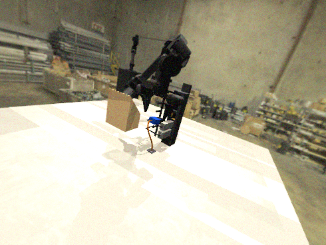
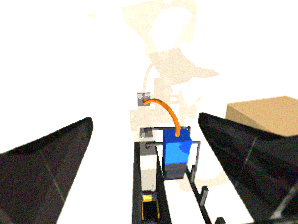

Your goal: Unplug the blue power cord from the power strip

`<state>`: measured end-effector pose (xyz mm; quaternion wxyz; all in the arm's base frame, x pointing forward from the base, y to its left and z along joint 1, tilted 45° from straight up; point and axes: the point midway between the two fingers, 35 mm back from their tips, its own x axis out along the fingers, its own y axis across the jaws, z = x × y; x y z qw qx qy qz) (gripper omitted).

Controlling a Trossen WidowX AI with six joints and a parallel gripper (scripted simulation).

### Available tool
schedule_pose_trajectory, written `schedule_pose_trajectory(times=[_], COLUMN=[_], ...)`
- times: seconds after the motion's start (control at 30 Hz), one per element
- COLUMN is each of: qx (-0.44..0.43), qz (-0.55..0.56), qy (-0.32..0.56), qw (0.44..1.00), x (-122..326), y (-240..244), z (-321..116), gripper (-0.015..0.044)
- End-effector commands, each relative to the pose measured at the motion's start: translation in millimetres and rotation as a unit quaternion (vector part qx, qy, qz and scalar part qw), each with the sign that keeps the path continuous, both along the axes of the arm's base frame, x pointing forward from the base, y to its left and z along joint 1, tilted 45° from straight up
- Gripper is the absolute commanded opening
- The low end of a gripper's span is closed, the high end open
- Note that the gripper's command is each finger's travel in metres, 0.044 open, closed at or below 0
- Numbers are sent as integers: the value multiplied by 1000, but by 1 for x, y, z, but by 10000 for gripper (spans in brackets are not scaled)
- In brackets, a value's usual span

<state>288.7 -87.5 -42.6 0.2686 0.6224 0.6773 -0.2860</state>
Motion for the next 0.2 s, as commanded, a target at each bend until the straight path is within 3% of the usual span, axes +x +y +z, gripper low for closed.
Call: schedule_pose_trajectory(times=[0.0,0.17], qx=[-1,-1], qz=[4,4], qy=[0,0], qw=[1000,1000], x=[0,0], y=[0,0], z=[0,0], gripper=[440,440])
